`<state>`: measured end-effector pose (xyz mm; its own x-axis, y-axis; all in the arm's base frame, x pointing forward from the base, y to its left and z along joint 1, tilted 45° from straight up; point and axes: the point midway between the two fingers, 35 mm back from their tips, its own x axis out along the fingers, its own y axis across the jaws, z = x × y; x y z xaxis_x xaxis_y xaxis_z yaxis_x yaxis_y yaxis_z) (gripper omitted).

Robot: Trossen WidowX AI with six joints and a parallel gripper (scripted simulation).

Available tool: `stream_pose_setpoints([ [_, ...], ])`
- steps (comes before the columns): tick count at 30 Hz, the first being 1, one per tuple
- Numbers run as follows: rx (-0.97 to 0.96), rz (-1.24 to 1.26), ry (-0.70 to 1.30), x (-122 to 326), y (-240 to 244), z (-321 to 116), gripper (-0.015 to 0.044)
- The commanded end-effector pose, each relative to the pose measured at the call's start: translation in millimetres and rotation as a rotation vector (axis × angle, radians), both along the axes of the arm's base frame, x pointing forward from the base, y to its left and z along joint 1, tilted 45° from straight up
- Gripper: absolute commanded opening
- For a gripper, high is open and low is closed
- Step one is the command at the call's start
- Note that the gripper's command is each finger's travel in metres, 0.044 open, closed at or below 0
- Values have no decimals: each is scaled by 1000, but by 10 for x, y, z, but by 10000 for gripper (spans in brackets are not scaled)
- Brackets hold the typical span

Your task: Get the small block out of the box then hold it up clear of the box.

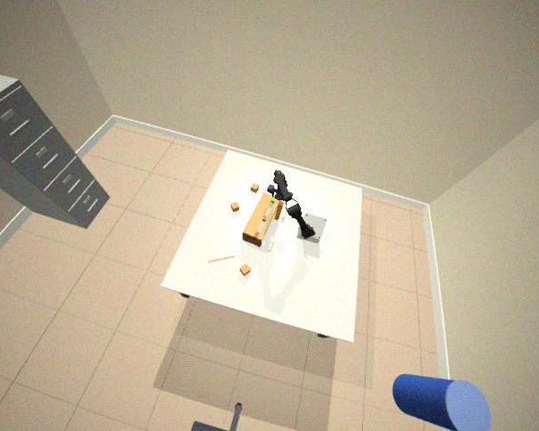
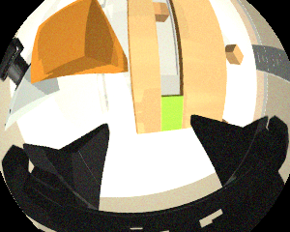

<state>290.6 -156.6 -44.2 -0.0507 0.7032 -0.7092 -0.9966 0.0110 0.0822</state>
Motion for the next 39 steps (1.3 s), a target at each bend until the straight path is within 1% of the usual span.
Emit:
stream_pose_setpoints([
  [1, 4, -2, -3, 11, 44, 62, 400],
  [39, 6, -3, -2, 28, 485, 504, 400],
])
